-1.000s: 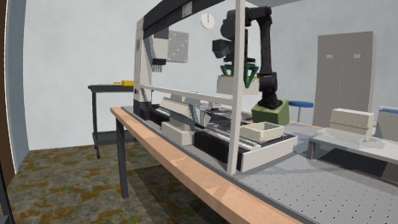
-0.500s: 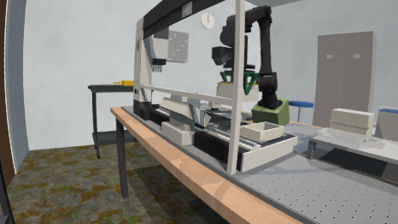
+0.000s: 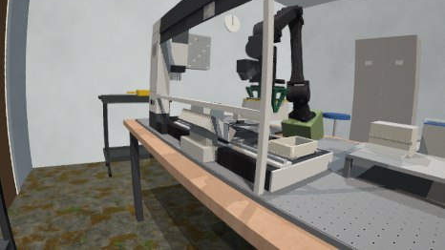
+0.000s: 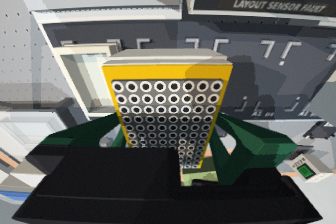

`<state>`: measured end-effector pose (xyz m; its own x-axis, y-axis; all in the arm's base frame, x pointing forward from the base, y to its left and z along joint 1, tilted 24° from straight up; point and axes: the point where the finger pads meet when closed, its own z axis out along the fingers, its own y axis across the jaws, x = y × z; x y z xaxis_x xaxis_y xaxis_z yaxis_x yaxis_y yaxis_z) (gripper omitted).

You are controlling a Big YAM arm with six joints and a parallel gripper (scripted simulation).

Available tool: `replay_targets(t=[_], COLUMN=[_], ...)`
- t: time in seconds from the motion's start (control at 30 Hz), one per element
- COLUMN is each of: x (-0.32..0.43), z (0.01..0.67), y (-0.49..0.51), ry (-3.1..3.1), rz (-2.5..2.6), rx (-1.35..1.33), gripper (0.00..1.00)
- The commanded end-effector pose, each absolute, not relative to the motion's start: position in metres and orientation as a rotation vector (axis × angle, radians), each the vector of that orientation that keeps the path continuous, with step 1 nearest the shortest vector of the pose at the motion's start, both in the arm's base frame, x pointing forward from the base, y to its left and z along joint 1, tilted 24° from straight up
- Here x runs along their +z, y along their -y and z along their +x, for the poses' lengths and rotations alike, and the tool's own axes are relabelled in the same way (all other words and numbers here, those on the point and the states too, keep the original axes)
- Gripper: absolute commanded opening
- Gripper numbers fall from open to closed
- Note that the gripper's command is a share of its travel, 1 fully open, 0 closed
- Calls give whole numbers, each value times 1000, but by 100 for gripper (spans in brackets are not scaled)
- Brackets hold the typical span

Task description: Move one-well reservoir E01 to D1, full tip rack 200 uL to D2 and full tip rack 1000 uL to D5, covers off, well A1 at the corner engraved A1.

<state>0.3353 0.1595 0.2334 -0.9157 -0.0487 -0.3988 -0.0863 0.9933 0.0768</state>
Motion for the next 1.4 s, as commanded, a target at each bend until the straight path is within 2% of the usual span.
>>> replay_targets(t=[0.0, 0.47, 0.93, 1.0, 1.03, 1.17, 1.37], x=[233, 231, 194, 194, 222, 186, 182], z=[344, 350, 360, 360, 373, 363, 371], y=[-160, -162, -165, -165, -171, -166, -168], ry=[-2711, -2673, -2710, -2710, -2650, -2712, -2701], rz=[-105, -102, -108, -108, -100, -109, -103], rx=[137, 159, 138, 138, 170, 137, 142], gripper=[0, 0, 0, 0, 0, 0, 0])
